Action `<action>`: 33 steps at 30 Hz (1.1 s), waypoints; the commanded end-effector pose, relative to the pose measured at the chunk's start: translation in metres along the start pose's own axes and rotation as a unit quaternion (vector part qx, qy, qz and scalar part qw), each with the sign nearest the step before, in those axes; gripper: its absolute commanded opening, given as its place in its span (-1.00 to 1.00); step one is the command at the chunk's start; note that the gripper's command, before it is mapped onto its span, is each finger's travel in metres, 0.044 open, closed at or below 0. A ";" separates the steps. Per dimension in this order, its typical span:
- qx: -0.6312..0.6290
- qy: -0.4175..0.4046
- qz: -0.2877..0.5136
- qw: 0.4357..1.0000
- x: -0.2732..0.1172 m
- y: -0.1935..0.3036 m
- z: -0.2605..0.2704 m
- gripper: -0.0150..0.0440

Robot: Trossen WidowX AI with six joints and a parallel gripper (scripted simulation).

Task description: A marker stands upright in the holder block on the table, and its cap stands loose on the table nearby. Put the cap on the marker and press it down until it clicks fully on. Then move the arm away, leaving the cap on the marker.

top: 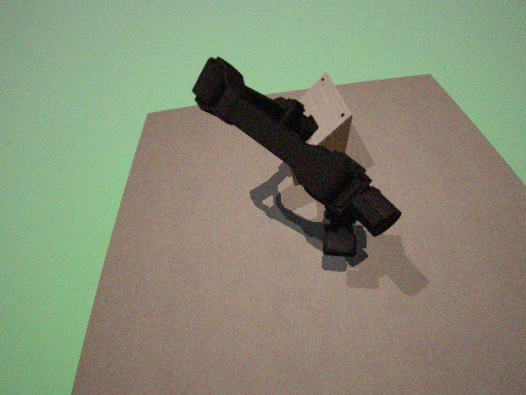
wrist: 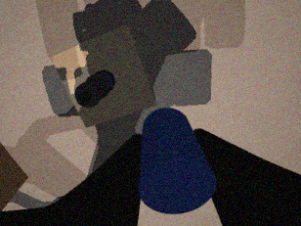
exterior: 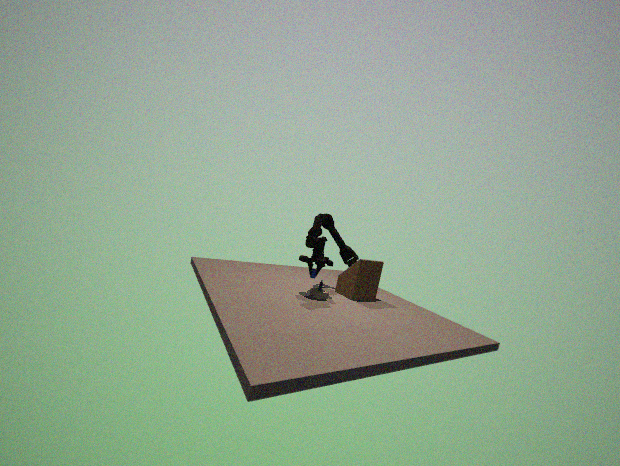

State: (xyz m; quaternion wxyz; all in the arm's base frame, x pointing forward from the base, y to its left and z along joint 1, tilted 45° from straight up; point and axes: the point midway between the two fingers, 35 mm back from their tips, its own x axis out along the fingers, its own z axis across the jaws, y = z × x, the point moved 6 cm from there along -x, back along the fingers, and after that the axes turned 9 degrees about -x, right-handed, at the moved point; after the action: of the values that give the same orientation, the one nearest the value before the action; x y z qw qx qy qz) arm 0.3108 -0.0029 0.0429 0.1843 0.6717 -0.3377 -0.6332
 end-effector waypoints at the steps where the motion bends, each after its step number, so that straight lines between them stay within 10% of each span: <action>1: -0.002 -0.004 0.000 1.000 -0.004 -0.009 0.011 -0.49; 33: -0.001 -0.004 0.007 1.000 0.007 -0.032 0.044 -0.49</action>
State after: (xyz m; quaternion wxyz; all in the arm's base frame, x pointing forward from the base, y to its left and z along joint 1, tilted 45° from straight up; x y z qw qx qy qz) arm 0.2760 0.0267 0.0140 0.1847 0.6679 -0.3421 -0.6347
